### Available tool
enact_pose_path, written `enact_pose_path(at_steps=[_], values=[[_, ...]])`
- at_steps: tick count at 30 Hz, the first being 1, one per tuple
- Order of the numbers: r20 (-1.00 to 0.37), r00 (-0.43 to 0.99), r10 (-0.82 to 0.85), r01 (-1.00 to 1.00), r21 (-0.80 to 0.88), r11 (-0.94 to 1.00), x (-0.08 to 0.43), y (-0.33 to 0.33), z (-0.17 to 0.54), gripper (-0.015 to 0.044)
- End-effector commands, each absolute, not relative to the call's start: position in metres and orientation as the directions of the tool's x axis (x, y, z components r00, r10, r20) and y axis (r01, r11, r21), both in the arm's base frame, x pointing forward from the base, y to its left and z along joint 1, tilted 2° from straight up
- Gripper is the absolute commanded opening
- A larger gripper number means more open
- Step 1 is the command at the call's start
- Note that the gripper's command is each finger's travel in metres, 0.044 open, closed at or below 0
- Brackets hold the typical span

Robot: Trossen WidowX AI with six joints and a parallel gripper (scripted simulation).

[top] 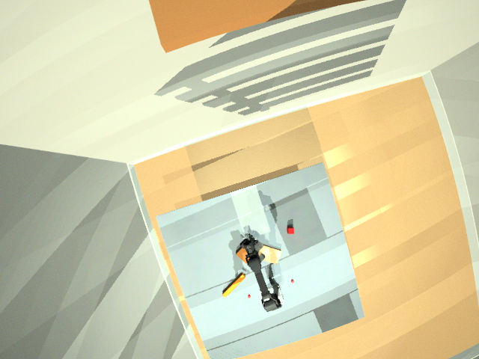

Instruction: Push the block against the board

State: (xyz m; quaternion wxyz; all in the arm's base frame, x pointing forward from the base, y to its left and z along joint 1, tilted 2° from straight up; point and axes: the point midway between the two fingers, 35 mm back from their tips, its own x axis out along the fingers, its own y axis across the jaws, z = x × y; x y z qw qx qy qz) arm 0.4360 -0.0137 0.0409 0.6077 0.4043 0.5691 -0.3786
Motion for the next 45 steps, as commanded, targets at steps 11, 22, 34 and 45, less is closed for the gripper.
enact_pose_path(at_steps=[11, 22, 34, 45], values=[[-0.998, 0.062, 0.003, 0.921, 0.059, 0.384, 0.429, 0.000, 0.040, 0.0000], [-0.998, 0.062, 0.004, 0.921, 0.059, 0.384, 0.425, 0.010, 0.040, 0.0000], [-0.998, 0.061, 0.005, 0.921, 0.059, 0.384, 0.420, 0.021, 0.039, 0.0000], [-0.998, 0.061, 0.005, 0.921, 0.059, 0.384, 0.418, 0.026, 0.039, 0.0000]])
